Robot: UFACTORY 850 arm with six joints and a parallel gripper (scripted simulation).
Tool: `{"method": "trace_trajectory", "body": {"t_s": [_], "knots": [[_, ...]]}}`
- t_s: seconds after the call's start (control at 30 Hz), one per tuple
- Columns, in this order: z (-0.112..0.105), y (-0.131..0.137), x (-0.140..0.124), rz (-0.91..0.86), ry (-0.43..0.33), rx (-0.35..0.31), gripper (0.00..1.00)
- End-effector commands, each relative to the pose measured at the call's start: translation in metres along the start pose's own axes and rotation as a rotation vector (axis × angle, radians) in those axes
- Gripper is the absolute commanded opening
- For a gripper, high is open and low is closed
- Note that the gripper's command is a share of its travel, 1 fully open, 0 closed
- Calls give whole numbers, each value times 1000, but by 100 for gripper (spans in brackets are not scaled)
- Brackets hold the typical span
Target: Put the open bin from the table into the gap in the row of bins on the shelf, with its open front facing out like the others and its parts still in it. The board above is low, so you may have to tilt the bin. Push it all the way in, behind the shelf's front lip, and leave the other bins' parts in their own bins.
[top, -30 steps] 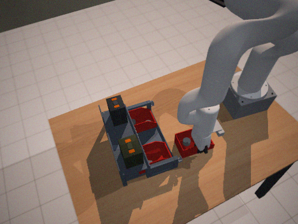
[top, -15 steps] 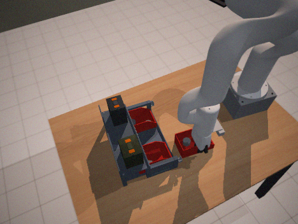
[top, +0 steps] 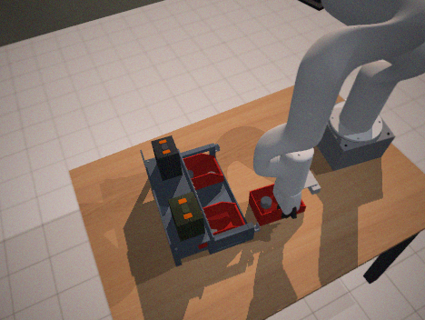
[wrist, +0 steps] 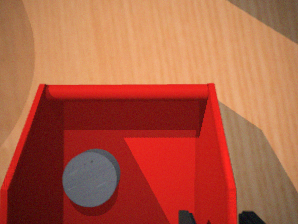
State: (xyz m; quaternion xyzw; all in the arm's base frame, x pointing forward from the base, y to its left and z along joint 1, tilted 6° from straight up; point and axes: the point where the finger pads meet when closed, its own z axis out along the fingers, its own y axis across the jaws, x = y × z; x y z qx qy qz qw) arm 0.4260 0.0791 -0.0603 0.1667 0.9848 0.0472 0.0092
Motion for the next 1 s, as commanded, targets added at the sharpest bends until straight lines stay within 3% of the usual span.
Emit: {"method": "trace_trajectory", "body": {"t_s": [0.0,0.7,0.73,0.97], "knots": [[0,0,-1,0,-1,-1,29],[-1,0,-1,0,-1,-1,29],[-1,0,-1,0,-1,-1,0],[-1,0,-1,0,-1,-1,0]]}}
